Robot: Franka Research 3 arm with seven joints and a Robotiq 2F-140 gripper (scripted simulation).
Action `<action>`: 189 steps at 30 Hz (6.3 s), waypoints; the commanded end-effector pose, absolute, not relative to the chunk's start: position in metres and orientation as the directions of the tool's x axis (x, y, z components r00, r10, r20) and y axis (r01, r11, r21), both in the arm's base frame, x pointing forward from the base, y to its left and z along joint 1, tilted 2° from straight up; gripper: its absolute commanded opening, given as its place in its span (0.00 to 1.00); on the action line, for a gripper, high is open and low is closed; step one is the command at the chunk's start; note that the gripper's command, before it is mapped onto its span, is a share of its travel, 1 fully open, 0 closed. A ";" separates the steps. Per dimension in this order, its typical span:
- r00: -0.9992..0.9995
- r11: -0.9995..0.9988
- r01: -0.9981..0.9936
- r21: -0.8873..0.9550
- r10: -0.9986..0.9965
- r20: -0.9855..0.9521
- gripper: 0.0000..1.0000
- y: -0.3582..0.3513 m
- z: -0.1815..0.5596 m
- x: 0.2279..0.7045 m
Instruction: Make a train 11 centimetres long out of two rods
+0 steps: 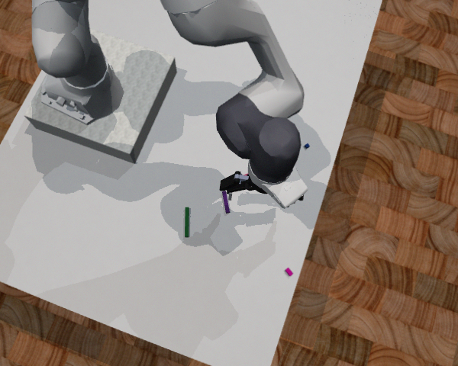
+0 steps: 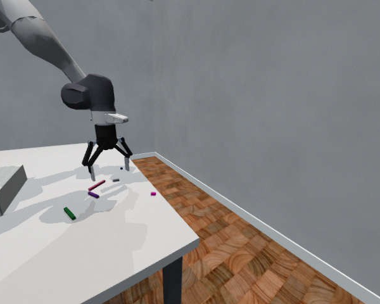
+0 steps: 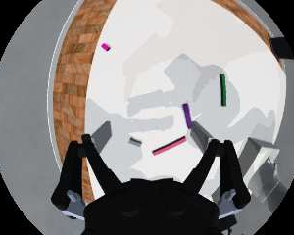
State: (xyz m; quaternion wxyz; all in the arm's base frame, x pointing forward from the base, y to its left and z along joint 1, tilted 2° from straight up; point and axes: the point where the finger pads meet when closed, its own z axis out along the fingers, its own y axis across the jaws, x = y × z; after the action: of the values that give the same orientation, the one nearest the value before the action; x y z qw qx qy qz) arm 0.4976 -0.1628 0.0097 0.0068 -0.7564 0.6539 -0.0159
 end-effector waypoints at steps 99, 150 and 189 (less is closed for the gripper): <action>-0.077 0.076 -0.997 -0.027 -0.997 0.010 1.00 -0.174 0.011 0.498; 0.855 -0.855 -0.518 -0.005 -0.518 0.022 1.00 -0.110 0.027 0.520; 0.968 -0.969 -0.249 0.005 -0.249 0.028 0.23 -0.094 0.034 0.526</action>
State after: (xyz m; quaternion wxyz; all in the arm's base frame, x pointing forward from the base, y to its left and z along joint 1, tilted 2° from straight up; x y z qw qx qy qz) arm 0.5261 -0.0945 0.0326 -0.0042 -0.9907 0.1356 -0.0142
